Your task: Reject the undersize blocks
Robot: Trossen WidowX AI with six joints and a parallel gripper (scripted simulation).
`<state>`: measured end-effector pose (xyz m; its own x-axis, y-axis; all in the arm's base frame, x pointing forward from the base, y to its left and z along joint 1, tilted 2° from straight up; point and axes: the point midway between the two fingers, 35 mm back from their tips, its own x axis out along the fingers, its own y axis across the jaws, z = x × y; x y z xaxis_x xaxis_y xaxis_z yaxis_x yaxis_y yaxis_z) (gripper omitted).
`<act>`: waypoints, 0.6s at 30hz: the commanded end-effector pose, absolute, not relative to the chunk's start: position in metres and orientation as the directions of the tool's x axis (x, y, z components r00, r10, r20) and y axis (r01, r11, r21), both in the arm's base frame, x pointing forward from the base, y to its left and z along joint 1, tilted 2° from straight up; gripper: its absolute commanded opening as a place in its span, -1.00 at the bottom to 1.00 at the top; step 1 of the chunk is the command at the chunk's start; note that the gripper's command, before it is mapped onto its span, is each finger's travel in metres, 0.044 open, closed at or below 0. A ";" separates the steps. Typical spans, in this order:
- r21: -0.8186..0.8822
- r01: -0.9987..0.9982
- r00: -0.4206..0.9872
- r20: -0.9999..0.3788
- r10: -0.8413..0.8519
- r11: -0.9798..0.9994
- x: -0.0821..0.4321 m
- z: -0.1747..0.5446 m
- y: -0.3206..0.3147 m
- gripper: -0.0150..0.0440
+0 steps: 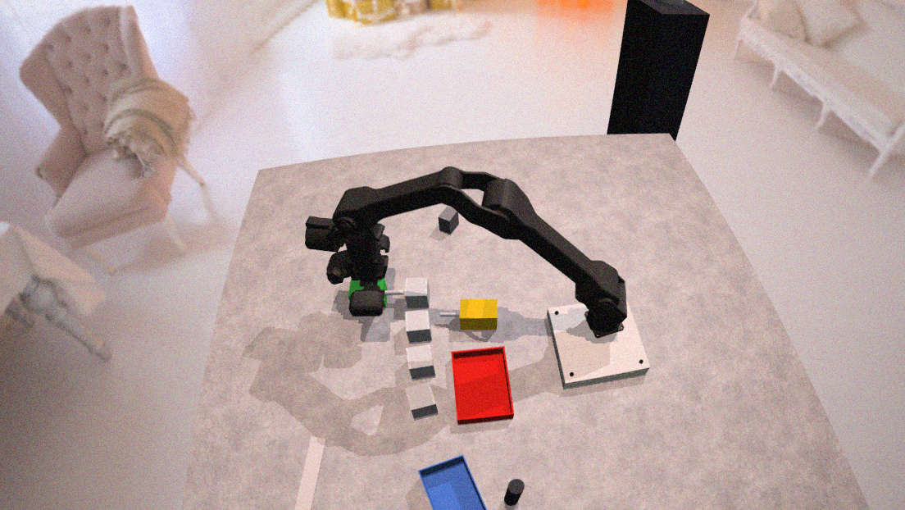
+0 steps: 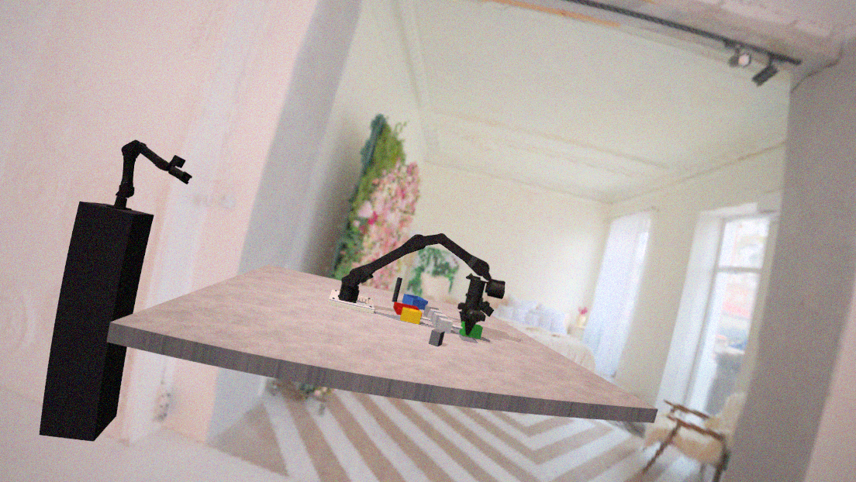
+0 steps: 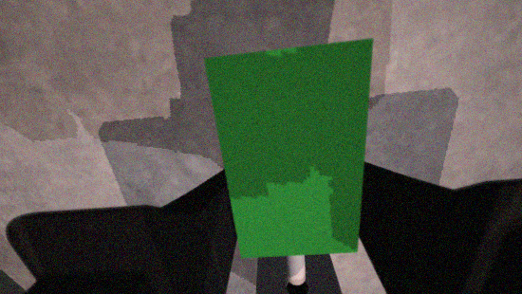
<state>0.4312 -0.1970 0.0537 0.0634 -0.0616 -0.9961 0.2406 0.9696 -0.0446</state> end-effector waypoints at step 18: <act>-0.045 0.238 0.078 -0.995 -0.065 0.970 0.429 0.060 -0.196 -0.49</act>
<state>0.4298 -0.1967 0.0562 0.0659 -0.0627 -0.9959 0.2414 0.9694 -0.0451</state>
